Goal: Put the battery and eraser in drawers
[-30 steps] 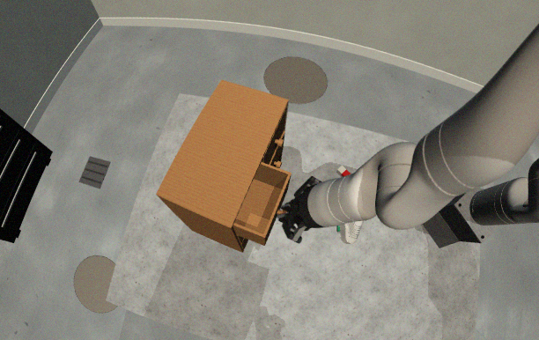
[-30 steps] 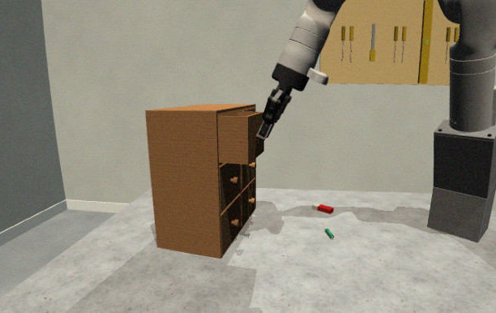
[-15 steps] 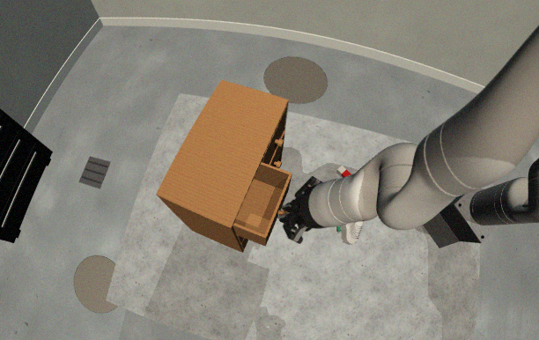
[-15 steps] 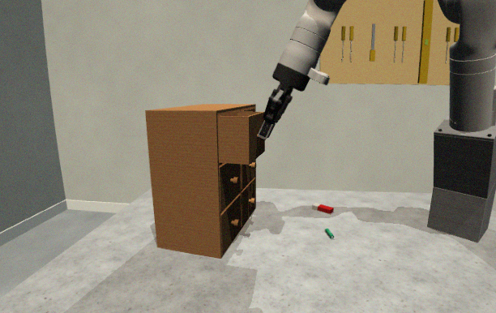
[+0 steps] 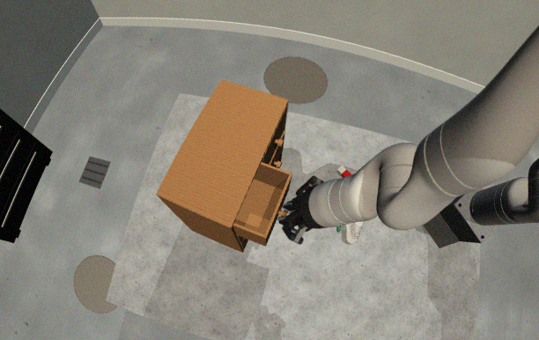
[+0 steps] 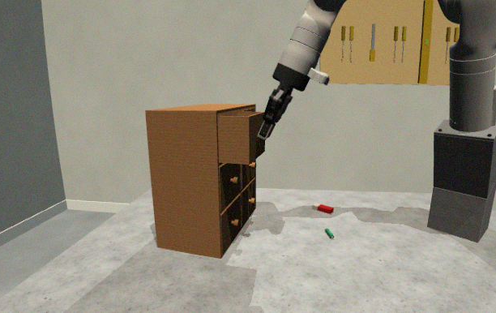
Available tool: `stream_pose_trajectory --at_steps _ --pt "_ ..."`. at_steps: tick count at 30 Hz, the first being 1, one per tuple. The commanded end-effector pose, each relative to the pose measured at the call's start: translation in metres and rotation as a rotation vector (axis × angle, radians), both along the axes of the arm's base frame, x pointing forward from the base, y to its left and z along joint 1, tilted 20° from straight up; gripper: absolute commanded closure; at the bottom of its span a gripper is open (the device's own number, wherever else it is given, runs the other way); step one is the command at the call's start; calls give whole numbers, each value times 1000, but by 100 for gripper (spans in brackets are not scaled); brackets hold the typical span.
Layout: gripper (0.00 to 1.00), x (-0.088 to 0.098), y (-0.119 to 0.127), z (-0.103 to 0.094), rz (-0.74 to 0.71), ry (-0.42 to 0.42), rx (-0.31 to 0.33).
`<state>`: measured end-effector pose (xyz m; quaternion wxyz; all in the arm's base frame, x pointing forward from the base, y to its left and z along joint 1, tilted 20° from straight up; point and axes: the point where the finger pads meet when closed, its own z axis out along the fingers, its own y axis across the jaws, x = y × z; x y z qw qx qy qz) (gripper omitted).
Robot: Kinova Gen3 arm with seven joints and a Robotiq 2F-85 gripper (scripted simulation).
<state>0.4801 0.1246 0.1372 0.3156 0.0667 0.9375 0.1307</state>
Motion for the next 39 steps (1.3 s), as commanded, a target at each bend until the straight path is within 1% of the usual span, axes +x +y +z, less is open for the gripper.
stream_pose_trajectory --at_steps 1,2,8,11,14,16,20,23,33,36,39 --pt "71 0 0 1 0 -2 0" --pt "67 0 0 1 0 -2 0" --pt "67 0 0 1 0 -2 0" --pt "67 -4 0 0 0 -2 0" --pt "67 -15 1 -2 0 -2 0" --pt "67 -15 1 -2 0 -2 0" --pt "67 -35 4 -6 0 -2 0" --pt "67 -45 5 -8 0 -2 0" --pt "67 -53 5 -8 0 -2 0" --pt "67 -66 5 -6 0 -2 0" --pt "67 -84 5 -3 1 0 0"
